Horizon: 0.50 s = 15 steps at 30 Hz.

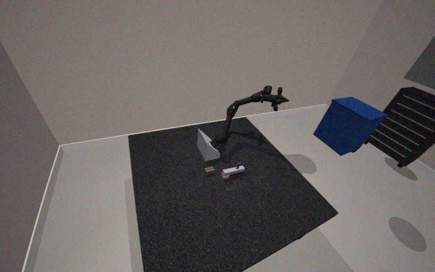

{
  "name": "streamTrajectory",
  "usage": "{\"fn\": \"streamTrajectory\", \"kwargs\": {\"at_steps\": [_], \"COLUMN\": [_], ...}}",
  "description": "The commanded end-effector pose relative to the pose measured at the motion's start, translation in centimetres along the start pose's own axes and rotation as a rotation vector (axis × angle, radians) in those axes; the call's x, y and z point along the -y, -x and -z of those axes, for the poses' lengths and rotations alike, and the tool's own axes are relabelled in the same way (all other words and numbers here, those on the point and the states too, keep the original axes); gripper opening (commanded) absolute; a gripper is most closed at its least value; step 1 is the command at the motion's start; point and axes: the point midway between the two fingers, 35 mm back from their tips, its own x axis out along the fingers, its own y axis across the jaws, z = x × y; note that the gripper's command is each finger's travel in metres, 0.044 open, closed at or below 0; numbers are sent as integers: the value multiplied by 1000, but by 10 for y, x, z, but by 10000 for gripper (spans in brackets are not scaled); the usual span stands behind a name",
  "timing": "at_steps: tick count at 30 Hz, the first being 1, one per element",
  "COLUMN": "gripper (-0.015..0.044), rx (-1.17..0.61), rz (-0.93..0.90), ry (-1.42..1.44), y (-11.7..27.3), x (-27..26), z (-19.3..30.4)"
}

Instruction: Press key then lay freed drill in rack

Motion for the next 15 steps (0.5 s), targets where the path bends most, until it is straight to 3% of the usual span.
{"fn": "streamTrajectory", "kwargs": {"at_steps": [1,7,15], "gripper": [0,0,0], "rx": [-22,-77,-181], "rz": [-157,-363,-699], "ry": [-54,-124,-341], "y": [-26,-50,-53], "x": [-56,-137,-254], "z": [13,35,67]}}
